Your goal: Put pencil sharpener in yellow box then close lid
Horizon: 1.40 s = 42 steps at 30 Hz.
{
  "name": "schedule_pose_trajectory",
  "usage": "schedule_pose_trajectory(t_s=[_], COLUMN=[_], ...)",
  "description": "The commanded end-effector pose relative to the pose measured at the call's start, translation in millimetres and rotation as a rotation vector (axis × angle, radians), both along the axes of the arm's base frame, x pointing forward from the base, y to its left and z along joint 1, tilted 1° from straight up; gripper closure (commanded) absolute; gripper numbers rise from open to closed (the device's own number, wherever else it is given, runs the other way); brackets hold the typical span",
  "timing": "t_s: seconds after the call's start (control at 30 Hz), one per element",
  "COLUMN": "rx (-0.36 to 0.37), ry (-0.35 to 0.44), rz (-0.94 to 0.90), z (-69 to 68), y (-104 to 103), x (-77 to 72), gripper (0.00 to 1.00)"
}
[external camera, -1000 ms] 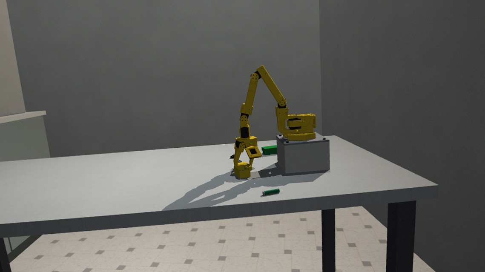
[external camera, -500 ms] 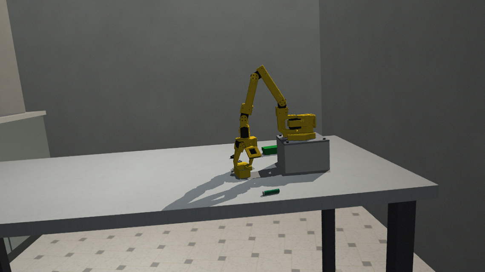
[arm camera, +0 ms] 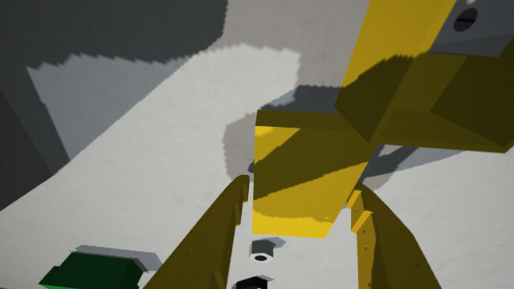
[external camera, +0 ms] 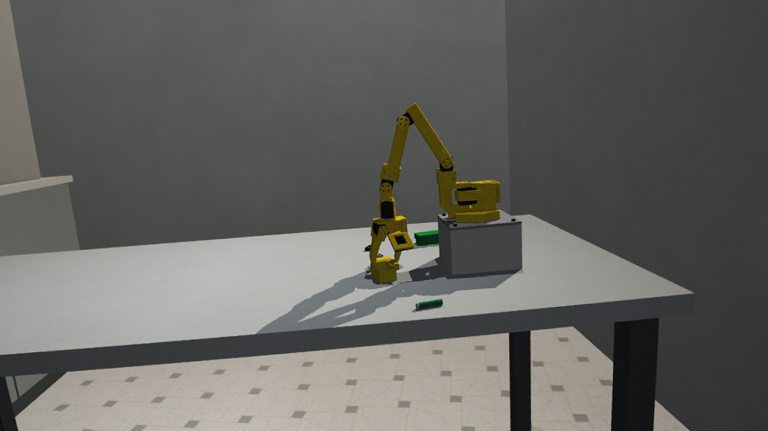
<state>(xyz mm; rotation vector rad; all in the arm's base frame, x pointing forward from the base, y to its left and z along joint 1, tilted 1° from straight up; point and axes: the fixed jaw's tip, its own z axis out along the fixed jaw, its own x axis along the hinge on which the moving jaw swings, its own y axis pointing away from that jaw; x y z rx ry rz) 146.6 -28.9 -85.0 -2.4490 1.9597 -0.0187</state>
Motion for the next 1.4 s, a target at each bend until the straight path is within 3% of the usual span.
schedule_pose_trajectory(t_s=[0.0, 0.53, 1.37], rx=[0.002, 0.002, 0.002], ry=[0.002, 0.002, 0.002], rz=[-0.011, -0.011, -0.011], z=[-1.9, -1.9, -1.9], y=[0.0, 0.0, 0.0], x=[-0.3, -0.3, -0.3], gripper=[0.73, 0.78, 0.78])
